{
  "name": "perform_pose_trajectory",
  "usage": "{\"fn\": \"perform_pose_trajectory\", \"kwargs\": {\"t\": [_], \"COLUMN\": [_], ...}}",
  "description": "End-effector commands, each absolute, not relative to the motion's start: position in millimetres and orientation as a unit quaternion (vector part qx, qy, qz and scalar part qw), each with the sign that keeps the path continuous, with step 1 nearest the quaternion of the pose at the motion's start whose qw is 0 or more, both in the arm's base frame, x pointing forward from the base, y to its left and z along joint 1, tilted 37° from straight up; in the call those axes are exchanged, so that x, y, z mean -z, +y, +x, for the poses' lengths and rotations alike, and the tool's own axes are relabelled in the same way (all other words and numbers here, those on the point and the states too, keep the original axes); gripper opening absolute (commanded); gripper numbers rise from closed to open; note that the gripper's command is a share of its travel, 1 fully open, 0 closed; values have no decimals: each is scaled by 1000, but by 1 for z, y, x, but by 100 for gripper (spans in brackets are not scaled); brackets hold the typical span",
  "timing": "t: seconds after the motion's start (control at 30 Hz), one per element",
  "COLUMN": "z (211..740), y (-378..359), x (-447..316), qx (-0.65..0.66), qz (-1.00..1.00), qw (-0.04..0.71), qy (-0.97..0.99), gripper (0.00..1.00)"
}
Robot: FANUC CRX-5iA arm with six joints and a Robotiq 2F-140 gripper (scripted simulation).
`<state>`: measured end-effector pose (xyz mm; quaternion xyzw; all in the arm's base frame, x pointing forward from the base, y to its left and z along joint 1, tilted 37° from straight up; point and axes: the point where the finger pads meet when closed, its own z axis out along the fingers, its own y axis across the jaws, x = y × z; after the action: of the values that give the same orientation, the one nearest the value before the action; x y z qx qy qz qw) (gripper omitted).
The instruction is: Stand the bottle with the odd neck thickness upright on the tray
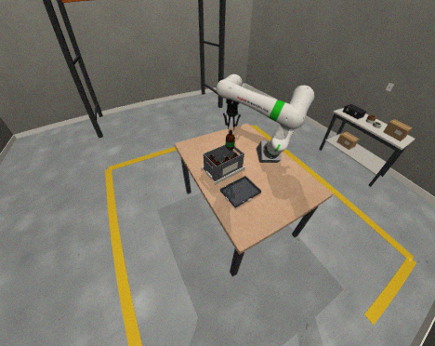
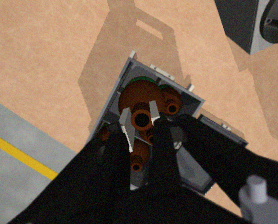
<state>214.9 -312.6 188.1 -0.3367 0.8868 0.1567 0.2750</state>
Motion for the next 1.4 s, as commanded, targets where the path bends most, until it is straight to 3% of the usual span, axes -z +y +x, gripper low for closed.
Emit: {"fn": "perform_pose_trajectory", "kwargs": {"t": [0.0,1.37], "z": [215,231], "y": [-311,-270], "x": [-190,-222], "qx": [-156,-156], "qz": [-337,-337], "qw": [275,275], "qy": [887,887], "gripper": [10,10]}}
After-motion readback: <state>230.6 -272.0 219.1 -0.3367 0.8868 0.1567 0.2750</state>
